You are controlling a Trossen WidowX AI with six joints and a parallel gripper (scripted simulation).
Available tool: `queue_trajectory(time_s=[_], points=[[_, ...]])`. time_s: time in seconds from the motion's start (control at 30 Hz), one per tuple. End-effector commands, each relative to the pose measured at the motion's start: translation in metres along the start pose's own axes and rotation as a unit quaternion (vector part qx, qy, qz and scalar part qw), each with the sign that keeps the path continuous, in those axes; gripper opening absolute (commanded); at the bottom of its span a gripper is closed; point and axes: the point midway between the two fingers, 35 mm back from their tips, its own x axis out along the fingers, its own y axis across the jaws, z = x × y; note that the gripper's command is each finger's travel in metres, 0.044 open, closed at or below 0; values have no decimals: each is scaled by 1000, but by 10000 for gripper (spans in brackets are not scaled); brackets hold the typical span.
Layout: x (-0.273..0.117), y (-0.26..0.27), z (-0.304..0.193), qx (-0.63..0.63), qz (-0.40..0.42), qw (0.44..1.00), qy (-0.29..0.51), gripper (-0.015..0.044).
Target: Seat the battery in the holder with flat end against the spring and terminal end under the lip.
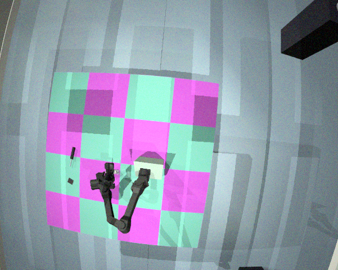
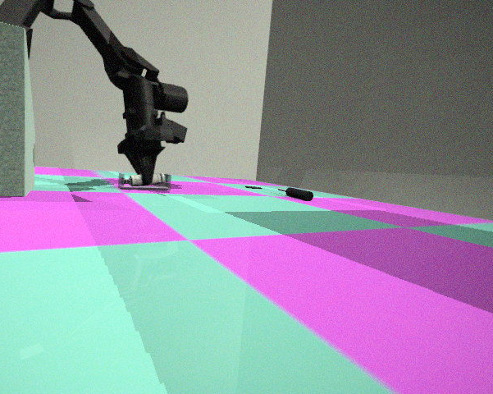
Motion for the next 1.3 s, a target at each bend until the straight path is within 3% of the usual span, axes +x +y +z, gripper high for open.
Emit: queue_trajectory(time_s=[0.0,1.27], points=[[3,0,-7,1,1,1000,25,74],[3,4,9,-5,-5,997,77,74]])
